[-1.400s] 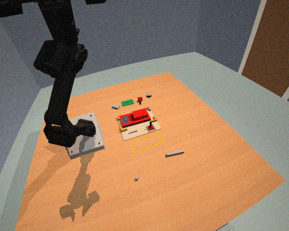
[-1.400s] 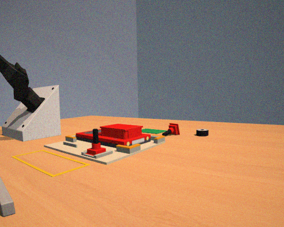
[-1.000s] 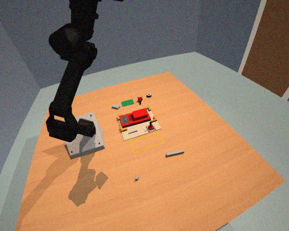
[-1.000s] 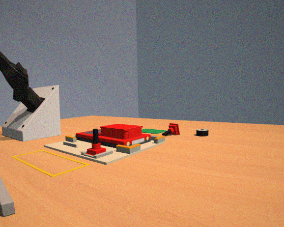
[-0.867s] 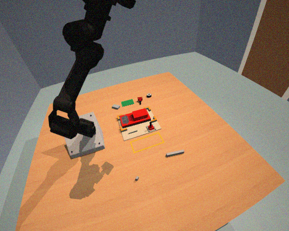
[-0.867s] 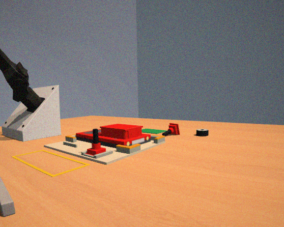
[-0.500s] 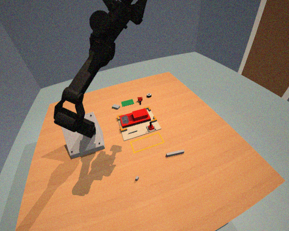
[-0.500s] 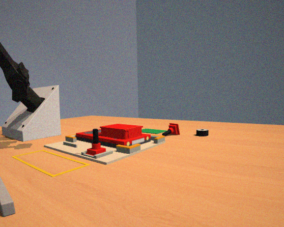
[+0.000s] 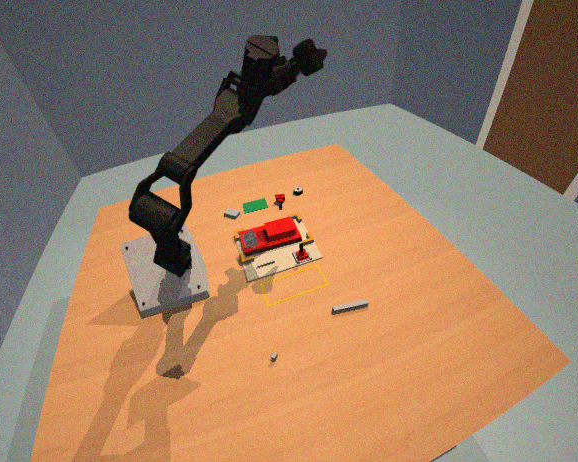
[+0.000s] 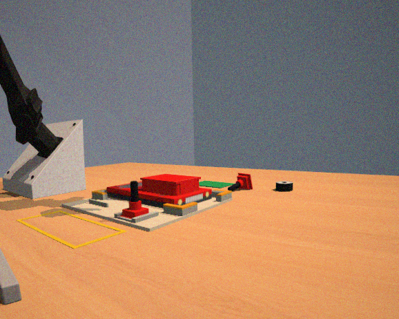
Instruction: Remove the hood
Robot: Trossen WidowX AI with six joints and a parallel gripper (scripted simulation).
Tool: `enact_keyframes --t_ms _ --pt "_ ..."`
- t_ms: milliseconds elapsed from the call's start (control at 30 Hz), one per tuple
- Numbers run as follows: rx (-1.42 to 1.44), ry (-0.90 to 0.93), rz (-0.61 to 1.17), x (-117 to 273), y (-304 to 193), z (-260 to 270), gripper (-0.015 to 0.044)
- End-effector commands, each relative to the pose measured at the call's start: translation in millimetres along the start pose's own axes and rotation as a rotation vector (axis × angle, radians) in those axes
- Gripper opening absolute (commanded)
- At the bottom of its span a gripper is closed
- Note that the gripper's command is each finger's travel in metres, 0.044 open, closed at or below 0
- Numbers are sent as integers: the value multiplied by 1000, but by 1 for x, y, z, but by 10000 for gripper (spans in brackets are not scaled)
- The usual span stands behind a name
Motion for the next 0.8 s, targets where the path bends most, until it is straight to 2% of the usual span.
enact_keyframes --t_ms 0,200,400,600,767 --pt "-121 121 136 -14 -33 39 440" --pt "-315 272 404 -19 -90 100 440" --pt "-493 350 735 -4 -152 155 440" --pt "-626 336 1103 29 -210 199 440" --pt "-687 230 1454 72 -257 226 440"
Point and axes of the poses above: the point midway between the two fingers, 35 mm back from their tips, its own x axis back along the fingers, its own z axis across the jaws, y = z × x, the point moved 2 cm from there along x, back along the fingers, and after that the axes turned 3 degrees about x, right-handed, at the moved point
